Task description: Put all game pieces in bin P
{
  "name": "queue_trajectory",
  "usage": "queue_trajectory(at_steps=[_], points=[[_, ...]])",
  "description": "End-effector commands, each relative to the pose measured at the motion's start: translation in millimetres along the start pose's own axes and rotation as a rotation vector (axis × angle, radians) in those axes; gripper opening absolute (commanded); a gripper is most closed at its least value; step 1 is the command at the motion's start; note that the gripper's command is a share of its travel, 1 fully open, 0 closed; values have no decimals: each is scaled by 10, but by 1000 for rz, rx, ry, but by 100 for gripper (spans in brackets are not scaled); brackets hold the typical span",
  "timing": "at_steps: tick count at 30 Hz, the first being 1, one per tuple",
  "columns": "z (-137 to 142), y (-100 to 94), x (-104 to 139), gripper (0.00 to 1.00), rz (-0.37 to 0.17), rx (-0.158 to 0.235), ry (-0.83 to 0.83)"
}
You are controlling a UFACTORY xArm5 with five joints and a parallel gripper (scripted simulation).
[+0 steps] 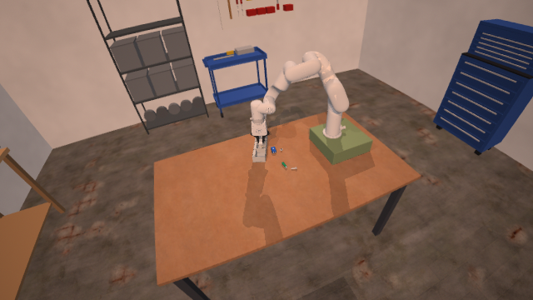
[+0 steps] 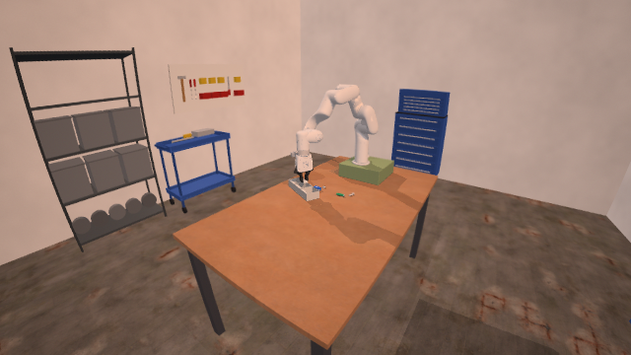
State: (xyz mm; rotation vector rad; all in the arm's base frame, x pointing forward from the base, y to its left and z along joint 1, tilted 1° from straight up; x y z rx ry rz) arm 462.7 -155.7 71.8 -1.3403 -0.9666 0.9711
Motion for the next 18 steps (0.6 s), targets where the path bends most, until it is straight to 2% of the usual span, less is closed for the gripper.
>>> queue_trajectory(at_steps=[1, 8, 18], points=[[-12, -14, 0, 21, 0, -4, 3], [-11, -14, 1, 21, 0, -4, 3], [-11, 146, -2, 21, 0, -4, 3]])
Point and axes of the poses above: the point where the finger pads meet when closed, its own y axis out along the fingers, its own z axis across the jaws, x = y × z, the point moved 8 cm from there along -y, back along the fingers, and after that the axes turned 6 degrees about -y, right-handed, at the moved point
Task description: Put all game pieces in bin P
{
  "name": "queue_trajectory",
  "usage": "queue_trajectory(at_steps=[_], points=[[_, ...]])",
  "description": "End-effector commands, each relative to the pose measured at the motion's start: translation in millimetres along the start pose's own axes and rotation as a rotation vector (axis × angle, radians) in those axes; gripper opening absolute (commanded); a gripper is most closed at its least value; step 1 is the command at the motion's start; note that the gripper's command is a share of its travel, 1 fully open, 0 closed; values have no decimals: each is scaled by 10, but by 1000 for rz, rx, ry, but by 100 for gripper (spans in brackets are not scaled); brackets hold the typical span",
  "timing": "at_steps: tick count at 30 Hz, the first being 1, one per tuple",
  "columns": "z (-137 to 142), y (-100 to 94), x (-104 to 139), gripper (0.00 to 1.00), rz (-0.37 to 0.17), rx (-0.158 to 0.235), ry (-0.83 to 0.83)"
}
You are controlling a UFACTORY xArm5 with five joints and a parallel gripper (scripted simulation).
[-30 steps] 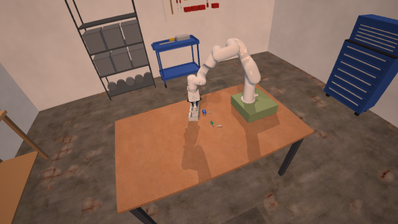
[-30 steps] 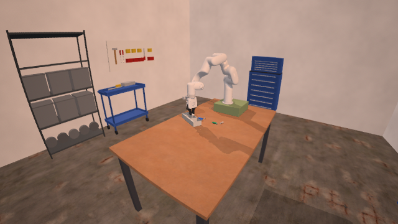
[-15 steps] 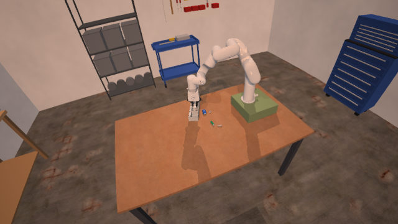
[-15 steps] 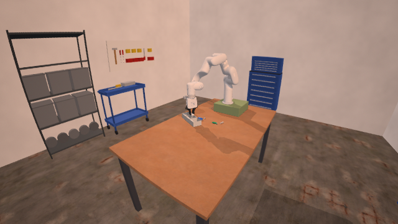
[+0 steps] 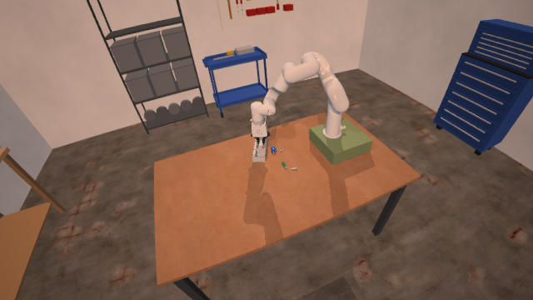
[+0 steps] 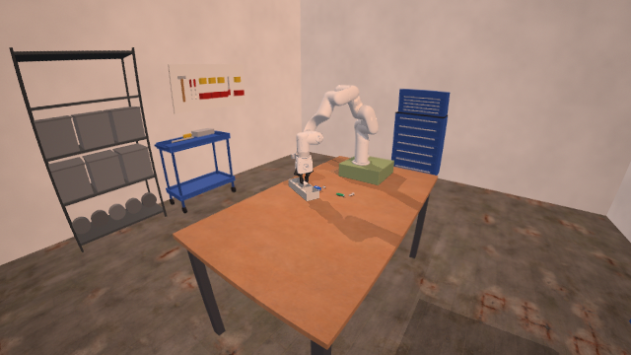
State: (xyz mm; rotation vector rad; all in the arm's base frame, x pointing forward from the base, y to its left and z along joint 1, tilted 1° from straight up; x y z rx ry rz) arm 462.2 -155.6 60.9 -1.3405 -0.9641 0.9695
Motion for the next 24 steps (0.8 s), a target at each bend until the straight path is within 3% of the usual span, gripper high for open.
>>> queue_trajectory(at_steps=[1, 12, 24], points=[[-15, 57, -1, 21, 0, -5, 0], [-16, 278, -5, 21, 0, -5, 0], [-17, 322, -5, 21, 0, -5, 0]])
Point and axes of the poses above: the point where the finger pads meet when closed, its own y axis out along the fingers, its own z axis across the jaws, x = y × z, the point moved 8 cm from there along -y, back along the fingers, and after that the axes turned 6 degrees about -y, right-handed, at the moved point
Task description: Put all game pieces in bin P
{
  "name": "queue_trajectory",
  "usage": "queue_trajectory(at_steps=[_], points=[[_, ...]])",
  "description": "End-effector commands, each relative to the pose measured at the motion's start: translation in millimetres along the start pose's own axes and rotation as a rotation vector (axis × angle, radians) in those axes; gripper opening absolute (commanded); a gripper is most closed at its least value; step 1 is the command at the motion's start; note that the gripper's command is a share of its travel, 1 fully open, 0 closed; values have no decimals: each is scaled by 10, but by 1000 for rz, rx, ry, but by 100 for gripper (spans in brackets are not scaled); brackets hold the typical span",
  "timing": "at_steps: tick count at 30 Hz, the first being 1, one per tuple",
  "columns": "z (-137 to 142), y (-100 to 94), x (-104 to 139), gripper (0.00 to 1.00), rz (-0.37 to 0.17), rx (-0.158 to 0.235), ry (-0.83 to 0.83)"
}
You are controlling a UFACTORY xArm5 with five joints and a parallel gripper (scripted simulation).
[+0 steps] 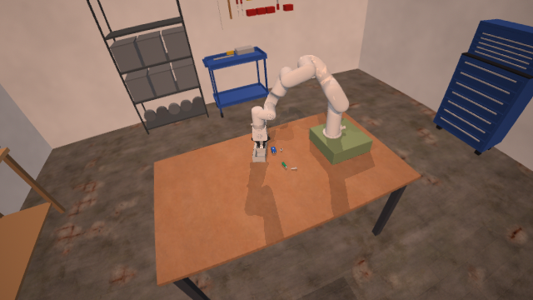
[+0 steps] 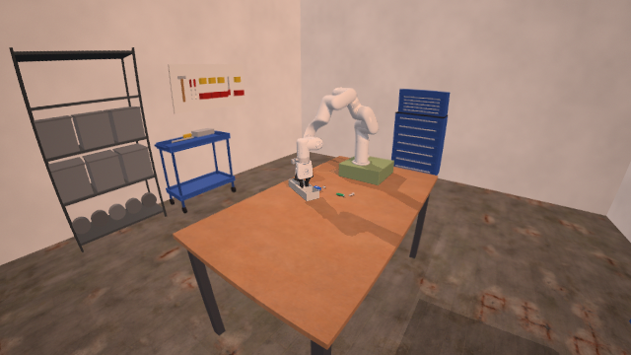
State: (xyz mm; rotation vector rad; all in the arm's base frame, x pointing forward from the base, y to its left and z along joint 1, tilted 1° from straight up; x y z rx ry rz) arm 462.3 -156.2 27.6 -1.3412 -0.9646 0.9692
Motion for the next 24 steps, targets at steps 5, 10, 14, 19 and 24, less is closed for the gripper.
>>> queue_trajectory(at_steps=[5, 10, 14, 19, 24], points=[[-12, -12, 0, 33, 0, -4, 0], [-12, -12, 0, 33, 0, -4, 0], [-12, -12, 0, 33, 0, -4, 0], [-12, -12, 0, 33, 0, -4, 0], [-12, -12, 0, 33, 0, -4, 0]])
Point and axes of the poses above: the point where the finger pads meet when closed, its own y axis out along the fingers, its own z axis across the jaws, x = y × z, the point moved 8 cm from there along -y, back along the fingers, and after that the axes turned 6 degrees about -y, right-handed, at the moved point
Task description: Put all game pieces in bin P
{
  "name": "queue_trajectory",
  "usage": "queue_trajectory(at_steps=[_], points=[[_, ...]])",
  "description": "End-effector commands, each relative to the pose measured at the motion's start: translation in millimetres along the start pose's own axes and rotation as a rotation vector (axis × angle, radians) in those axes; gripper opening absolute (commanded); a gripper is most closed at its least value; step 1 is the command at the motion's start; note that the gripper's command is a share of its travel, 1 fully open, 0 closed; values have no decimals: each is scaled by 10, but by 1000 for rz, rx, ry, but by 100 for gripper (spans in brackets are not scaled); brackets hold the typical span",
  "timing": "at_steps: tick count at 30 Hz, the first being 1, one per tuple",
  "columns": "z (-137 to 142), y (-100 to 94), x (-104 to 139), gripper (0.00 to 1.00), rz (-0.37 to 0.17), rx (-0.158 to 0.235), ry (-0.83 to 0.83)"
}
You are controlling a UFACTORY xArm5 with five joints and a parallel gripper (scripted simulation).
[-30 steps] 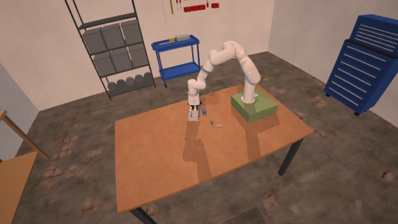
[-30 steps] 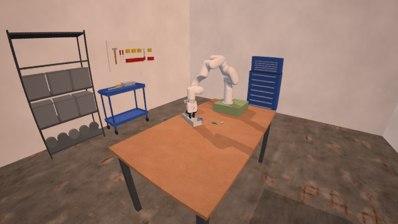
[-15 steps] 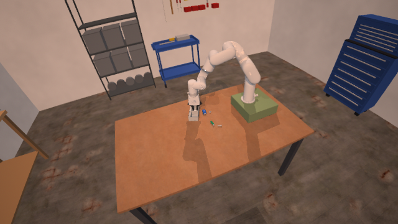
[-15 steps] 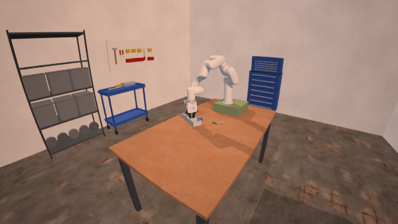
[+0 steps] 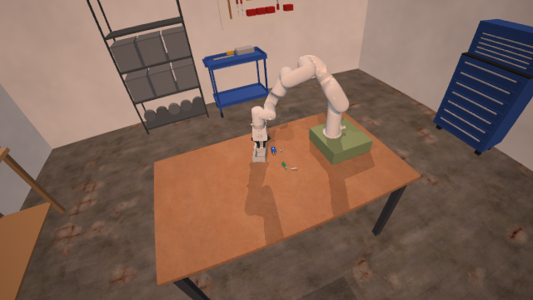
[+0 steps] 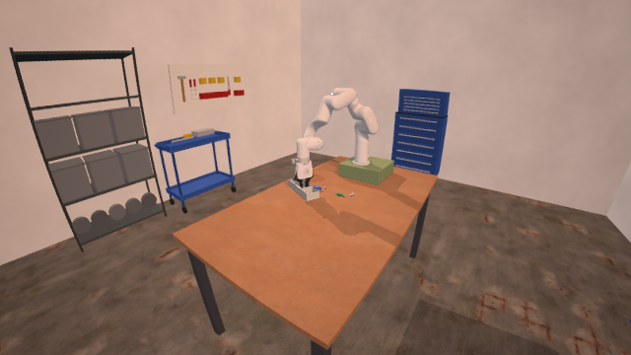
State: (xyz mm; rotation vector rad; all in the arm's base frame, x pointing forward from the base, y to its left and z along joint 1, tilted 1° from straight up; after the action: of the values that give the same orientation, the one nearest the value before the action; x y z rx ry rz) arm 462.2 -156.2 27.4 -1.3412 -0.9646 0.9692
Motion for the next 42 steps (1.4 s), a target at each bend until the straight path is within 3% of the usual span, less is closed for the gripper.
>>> queue_trajectory(at_steps=[1, 24, 27, 37, 38, 42], points=[[-12, -26, 0, 33, 0, -4, 0], [-12, -307, 5, 33, 0, -4, 0], [-11, -457, 7, 33, 0, -4, 0], [-9, -458, 8, 33, 0, -4, 0], [-9, -498, 9, 100, 0, -4, 0], [-9, -658, 11, 100, 0, -4, 0]])
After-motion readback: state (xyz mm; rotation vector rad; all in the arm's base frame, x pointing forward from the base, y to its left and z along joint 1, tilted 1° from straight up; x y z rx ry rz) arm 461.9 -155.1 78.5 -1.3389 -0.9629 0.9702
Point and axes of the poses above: the point where the finger pads meet when closed, its own y axis out along the fingers, its own z axis across the jaws, x = y × z, the point moved 8 cm from there along -y, back along the fingers, and after that the axes turned 6 degrees about -y, right-handed, at the moved point
